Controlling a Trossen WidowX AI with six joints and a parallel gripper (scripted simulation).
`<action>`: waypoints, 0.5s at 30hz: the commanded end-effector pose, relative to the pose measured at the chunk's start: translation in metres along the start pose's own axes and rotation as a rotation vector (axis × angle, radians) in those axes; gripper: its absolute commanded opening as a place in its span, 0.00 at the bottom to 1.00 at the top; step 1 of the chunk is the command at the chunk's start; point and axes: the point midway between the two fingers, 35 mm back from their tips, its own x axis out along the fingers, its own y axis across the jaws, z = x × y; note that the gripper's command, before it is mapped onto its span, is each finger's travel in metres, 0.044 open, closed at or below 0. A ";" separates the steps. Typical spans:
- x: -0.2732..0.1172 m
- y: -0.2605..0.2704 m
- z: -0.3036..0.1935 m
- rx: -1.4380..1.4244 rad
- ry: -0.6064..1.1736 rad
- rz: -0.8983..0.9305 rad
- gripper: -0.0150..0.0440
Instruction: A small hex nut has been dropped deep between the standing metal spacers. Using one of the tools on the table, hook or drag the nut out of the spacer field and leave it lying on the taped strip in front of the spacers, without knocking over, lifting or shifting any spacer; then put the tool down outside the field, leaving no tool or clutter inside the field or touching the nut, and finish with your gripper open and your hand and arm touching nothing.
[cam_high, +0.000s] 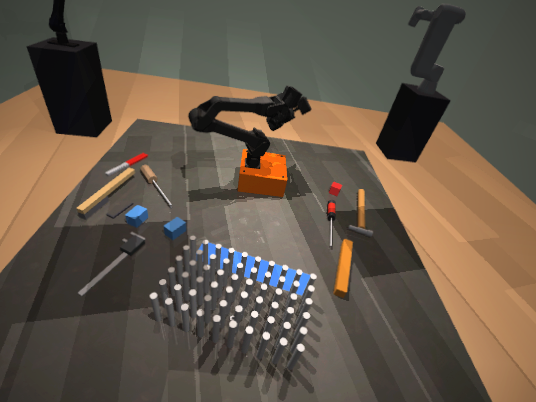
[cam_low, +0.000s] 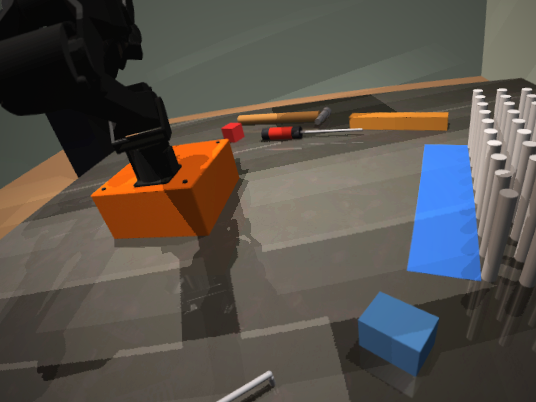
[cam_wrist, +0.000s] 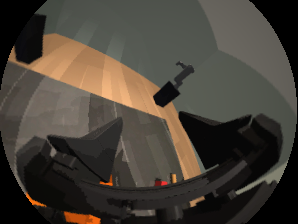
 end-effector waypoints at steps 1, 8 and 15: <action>0.000 -0.001 -0.001 0.002 0.004 -0.003 0.98; -0.007 -0.041 -0.048 0.145 0.210 -0.156 1.00; -0.040 -0.086 -0.117 0.337 0.461 -0.397 1.00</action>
